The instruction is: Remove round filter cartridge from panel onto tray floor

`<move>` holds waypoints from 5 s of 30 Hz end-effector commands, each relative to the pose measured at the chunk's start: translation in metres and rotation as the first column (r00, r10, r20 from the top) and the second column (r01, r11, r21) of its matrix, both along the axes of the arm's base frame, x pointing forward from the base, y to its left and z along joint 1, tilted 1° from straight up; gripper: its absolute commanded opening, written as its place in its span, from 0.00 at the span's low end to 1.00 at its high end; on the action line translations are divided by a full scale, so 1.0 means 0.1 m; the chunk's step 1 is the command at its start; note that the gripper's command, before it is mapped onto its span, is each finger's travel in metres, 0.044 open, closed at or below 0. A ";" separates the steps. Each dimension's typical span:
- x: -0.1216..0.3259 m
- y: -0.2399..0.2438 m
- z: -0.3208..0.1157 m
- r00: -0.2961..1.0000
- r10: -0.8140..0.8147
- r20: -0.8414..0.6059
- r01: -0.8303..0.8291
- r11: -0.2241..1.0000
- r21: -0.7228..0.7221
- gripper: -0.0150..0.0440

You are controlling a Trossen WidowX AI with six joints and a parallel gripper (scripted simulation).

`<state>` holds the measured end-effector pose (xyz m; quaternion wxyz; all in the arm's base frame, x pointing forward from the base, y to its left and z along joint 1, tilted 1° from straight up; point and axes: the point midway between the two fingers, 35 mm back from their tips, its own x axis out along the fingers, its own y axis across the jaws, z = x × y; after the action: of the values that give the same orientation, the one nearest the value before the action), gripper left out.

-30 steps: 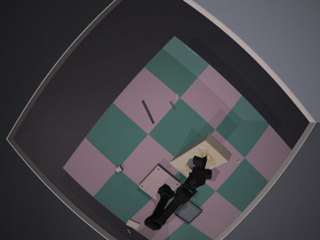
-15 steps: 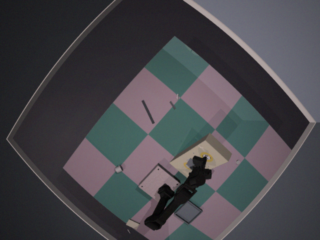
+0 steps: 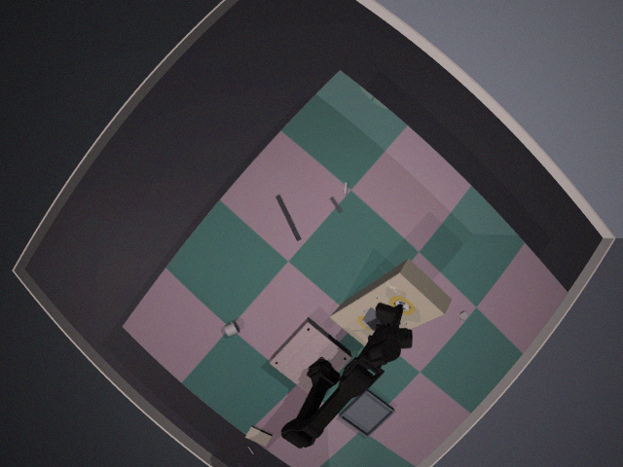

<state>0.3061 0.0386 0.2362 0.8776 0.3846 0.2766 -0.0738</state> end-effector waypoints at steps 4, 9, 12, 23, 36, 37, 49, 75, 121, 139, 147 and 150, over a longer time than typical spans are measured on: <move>0.02 0.01 0.00 1.000 0.003 0.000 -0.003 1.000 0.001 0.41; 0.03 0.01 -0.01 1.000 0.003 0.000 -0.003 1.000 0.001 0.41; 0.02 0.01 -0.01 1.000 0.003 0.000 -0.003 1.000 0.001 0.41; 0.02 0.01 -0.02 1.000 0.003 0.000 -0.003 1.000 0.001 0.41; 0.04 0.01 -0.04 1.000 0.003 0.000 -0.003 1.000 0.001 0.41; 0.04 0.01 -0.04 1.000 0.003 0.000 -0.003 1.000 0.001 0.41; 0.10 0.01 -0.07 1.000 0.003 0.001 -0.003 1.000 0.001 0.41; 0.16 0.02 -0.12 1.000 0.003 0.001 -0.003 1.000 0.001 0.41; 0.19 0.02 -0.13 0.903 0.421 -0.082 -0.375 0.684 -0.626 0.25; 0.19 0.02 -0.14 0.735 0.601 -0.314 -0.476 0.128 -0.870 0.25; 0.19 0.02 -0.14 0.651 0.618 -0.441 -0.454 -0.149 -0.879 0.25; 0.19 0.02 -0.14 0.620 0.613 -0.489 -0.434 -0.250 -0.865 0.25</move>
<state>0.3193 0.0407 0.2264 0.8679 -0.4067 0.2350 0.1614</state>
